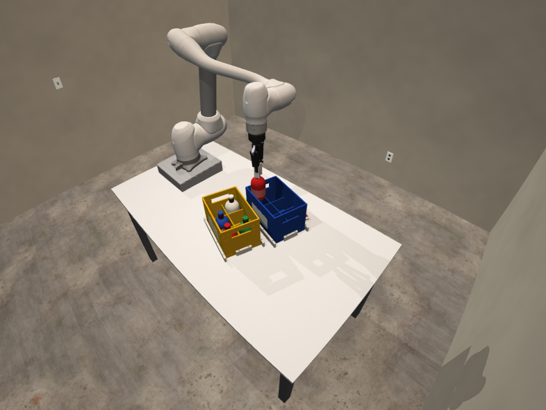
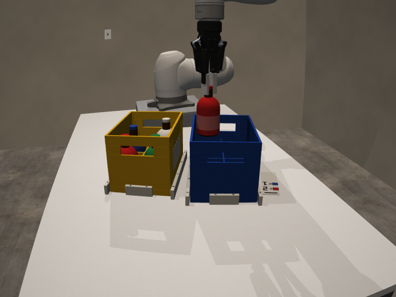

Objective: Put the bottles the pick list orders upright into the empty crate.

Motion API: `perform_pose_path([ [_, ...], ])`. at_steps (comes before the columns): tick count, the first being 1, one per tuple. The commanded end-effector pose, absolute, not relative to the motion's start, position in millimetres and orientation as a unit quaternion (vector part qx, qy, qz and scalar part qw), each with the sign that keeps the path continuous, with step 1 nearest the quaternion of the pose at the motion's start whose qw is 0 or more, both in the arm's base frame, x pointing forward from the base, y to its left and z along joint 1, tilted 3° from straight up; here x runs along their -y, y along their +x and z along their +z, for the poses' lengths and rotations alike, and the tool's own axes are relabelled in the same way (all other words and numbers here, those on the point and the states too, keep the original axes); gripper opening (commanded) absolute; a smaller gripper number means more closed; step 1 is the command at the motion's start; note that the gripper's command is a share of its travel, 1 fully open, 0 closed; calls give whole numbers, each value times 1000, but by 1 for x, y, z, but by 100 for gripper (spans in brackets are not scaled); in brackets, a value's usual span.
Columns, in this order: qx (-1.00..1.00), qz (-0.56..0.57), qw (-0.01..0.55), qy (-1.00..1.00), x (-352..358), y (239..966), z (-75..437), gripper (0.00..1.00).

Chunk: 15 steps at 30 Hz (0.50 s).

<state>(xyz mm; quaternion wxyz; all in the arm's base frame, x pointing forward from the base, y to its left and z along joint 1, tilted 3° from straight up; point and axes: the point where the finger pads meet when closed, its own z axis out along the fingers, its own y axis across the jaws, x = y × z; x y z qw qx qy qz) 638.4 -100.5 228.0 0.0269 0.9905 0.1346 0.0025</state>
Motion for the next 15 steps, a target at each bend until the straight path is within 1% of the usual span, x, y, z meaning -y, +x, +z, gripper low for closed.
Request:
perform_pose_path([
  [1,-135,3,27,991,101,638,226,0],
  [15,-135,3,27,991,101,639,214,0],
])
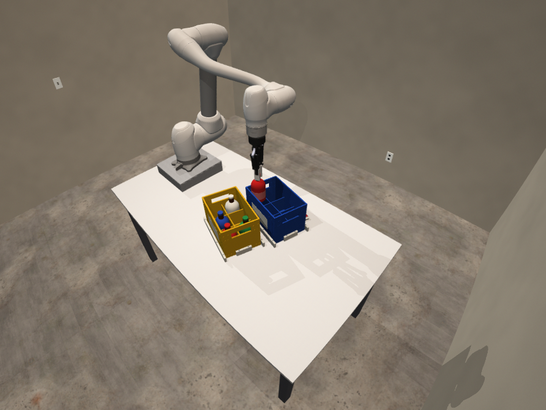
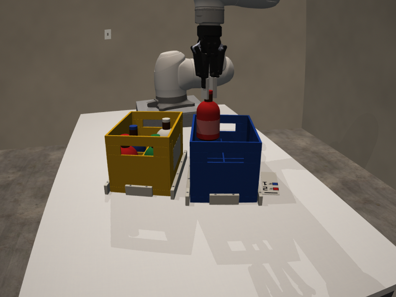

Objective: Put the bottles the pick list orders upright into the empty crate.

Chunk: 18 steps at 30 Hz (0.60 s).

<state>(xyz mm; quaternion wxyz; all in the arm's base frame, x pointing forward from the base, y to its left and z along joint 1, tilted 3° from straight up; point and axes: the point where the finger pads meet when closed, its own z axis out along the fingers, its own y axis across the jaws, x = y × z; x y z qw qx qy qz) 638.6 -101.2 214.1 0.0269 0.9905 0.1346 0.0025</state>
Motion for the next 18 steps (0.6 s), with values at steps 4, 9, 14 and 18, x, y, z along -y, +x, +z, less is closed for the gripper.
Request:
perform_pose_path([
  [4,-135,3,27,991,101,639,210,0],
  [9,-135,3,27,991,102,639,205,0],
  [14,-135,3,27,991,102,639,200,0],
  [18,-135,3,27,991,102,639,198,0],
])
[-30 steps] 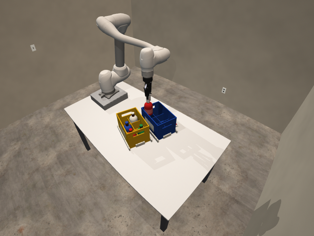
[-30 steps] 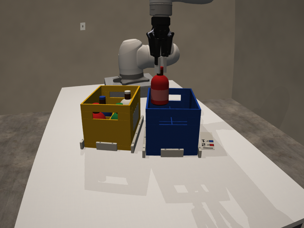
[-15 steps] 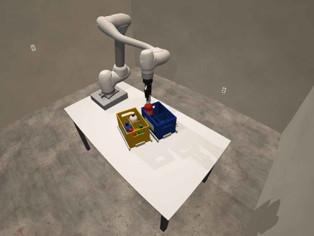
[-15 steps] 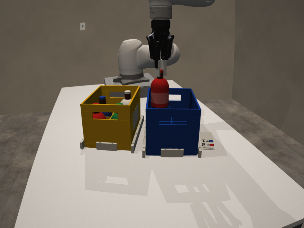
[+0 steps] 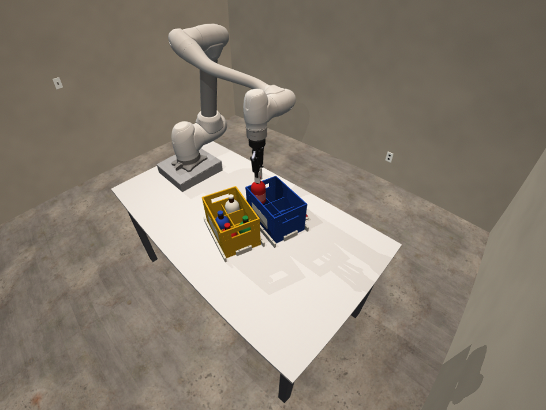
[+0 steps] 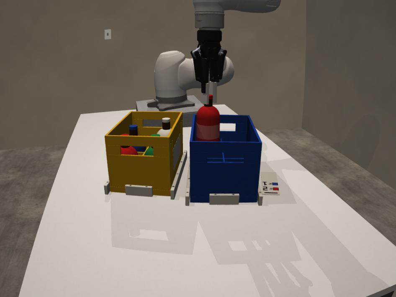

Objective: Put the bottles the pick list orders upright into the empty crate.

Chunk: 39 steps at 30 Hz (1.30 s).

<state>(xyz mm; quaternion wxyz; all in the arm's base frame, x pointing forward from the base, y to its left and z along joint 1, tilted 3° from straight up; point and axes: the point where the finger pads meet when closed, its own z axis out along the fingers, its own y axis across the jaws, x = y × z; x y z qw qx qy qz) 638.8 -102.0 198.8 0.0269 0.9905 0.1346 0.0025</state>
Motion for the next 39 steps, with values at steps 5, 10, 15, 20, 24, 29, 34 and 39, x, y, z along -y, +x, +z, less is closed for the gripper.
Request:
perform_pose_path([
  [5,-135,3,27,991,102,639,193,0],
  [10,-135,3,27,991,103,639,188,0],
  [15,-135,3,27,991,103,639,184,0],
  [20,-135,3,27,991,103,639,180,0],
  [24,-135,3,27,991,103,639,176,0],
  [29,-135,3,27,991,103,639,171,0],
  [34,-135,3,27,991,104,639,168,0],
  [39,-135,3,27,991,104,639,163,0],
])
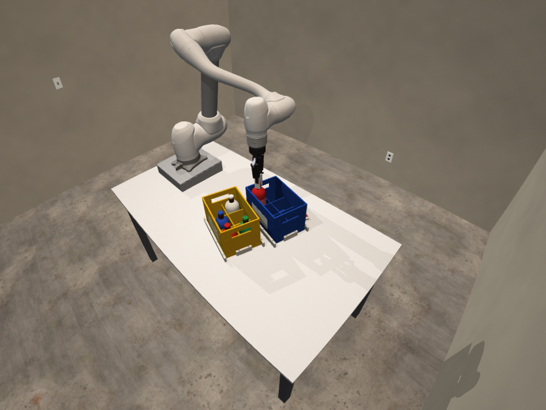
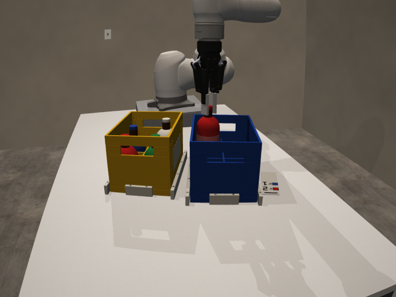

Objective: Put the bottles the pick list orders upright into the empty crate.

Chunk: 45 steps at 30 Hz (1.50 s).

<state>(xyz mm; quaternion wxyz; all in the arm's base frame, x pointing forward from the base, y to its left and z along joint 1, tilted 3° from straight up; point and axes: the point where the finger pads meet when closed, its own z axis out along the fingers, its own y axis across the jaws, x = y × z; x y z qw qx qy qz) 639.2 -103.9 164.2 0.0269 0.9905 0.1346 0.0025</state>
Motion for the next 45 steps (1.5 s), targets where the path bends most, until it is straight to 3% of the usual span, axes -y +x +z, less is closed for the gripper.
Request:
perform_pose_path([
  [1,-135,3,27,991,104,639,162,0],
  [45,-135,3,27,991,105,639,142,0],
])
